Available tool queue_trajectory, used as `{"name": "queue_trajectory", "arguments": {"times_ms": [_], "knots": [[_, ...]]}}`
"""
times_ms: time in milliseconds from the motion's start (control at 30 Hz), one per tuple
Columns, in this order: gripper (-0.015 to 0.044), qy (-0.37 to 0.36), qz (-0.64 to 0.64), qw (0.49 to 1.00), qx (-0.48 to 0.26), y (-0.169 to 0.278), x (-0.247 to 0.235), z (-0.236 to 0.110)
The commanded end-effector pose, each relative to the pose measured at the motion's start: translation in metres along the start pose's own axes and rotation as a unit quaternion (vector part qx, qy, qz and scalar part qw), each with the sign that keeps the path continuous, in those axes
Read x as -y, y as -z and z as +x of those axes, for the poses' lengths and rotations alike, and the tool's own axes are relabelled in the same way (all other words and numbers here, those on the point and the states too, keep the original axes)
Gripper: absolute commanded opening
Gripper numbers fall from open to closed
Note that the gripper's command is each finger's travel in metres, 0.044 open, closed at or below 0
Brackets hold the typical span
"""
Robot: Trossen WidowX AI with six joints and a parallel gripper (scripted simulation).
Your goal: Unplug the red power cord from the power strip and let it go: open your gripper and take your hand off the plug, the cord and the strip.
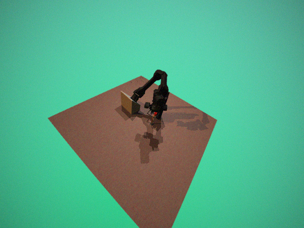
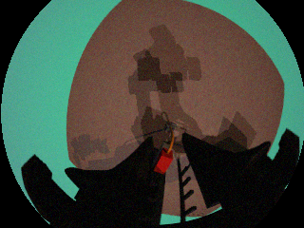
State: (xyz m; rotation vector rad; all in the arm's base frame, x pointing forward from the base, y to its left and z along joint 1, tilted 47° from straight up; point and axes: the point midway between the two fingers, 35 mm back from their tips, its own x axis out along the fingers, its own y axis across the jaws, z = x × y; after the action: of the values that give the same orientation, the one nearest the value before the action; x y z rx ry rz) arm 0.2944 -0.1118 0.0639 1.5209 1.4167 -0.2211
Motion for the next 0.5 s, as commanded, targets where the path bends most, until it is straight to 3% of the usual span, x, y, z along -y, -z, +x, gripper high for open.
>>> {"name": "queue_trajectory", "arguments": {"times_ms": [0, 467], "knots": [[0.0160, 0.079, 0.193, 0.976, -0.062, 0.0414, 0.0099, 0.0454], [0.0160, 0.087, 0.212, 0.971, -0.065, 0.0470, 0.0083, 0.0484]]}}
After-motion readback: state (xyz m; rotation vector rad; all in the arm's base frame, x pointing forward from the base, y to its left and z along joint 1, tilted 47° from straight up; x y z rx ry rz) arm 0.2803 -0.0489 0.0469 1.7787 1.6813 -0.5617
